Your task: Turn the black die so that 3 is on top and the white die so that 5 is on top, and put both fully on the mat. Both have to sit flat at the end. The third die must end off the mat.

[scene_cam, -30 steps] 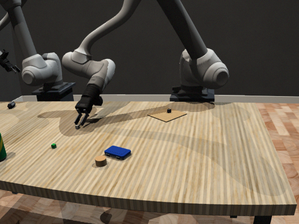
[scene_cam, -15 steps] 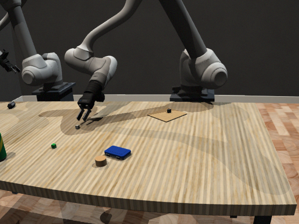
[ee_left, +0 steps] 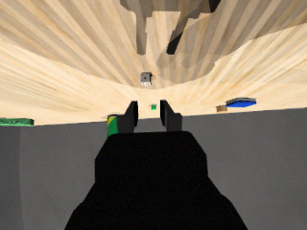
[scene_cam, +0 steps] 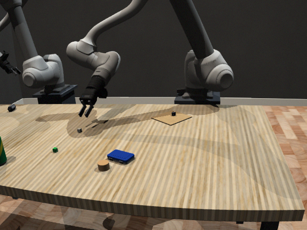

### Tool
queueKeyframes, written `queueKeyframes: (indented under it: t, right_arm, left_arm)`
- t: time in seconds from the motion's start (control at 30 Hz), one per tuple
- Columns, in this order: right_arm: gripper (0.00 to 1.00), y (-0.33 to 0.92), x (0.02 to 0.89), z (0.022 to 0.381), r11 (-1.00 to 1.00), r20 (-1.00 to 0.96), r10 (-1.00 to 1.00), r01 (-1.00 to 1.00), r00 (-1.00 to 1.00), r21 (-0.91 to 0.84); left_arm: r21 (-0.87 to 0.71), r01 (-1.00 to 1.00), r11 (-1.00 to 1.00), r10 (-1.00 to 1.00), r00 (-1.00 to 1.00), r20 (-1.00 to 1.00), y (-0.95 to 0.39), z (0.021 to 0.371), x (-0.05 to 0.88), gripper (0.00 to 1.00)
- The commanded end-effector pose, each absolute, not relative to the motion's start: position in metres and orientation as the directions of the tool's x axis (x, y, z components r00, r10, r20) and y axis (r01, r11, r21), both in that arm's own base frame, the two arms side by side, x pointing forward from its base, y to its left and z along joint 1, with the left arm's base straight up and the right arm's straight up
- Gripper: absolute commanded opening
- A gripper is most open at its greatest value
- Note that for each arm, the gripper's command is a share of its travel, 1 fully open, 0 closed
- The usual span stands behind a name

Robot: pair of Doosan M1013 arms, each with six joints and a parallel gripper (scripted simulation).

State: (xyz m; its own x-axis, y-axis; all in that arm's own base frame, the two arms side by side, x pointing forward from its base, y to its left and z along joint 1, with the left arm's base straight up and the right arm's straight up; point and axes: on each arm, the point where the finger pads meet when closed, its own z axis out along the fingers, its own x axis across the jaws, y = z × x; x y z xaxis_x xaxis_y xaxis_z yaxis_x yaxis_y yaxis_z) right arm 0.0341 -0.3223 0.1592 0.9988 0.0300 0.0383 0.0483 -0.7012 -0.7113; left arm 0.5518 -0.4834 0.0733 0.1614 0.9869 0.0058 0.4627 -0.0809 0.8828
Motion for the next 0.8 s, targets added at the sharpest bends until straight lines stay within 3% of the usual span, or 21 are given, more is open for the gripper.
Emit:
queueKeyframes:
  t: [0.0,0.43,0.77]
  right_arm:
    - [1.0,-0.323,0.032,0.159,-0.706,0.038,0.033,0.05,0.999,-0.706]
    - [1.0,-0.323,0.032,0.159,-0.706,0.038,0.033,0.05,0.999,-0.706]
    - [1.0,-0.323,0.032,0.159,-0.706,0.038,0.033,0.05,0.999,-0.706]
  left_arm:
    - [0.883,0.463,-0.077,0.986,0.164,0.0,-0.487,0.093,0.551,0.64]
    - [0.882,0.465,-0.079,0.989,0.15,0.009,-0.484,0.104,0.555,0.64]
    - [0.794,0.6,-0.104,0.979,-0.08,0.188,-0.429,0.11,0.61,0.64]
